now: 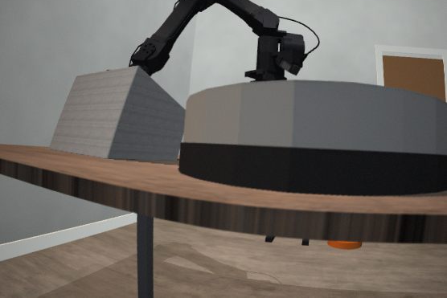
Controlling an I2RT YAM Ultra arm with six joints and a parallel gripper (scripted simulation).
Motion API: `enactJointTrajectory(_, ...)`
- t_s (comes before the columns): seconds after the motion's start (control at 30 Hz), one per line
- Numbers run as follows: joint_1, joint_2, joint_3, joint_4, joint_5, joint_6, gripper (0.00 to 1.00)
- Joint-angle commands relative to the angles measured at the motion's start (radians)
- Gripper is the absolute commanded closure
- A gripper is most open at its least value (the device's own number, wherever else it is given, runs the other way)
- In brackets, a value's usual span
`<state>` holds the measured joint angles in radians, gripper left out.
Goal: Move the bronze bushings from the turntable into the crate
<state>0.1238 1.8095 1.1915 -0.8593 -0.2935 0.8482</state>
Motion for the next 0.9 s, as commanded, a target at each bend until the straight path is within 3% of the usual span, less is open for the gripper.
enactJointTrajectory(0.0,-0.064,-0.04,-0.05,0.034,-0.013,0.035,0.87)
enactJointTrajectory(0.23,-0.242,-0.046,-0.14,0.065,-0.026,0.062,0.87)
enactJointTrajectory(0.27,-0.271,-0.011,-0.15,0.067,-0.025,0.064,0.87)
enactJointTrajectory(0.47,-0.439,0.028,-0.176,0.079,-0.023,0.072,0.87)
enactJointTrajectory(0.53,-0.492,0.048,-0.134,0.083,-0.014,0.072,0.87)
enactJointTrajectory(0.6,-0.492,0.048,-0.134,0.083,-0.014,0.072,0.87)
enactJointTrajectory(0.87,-0.638,0.122,-0.107,0.068,-0.003,0.086,0.87)
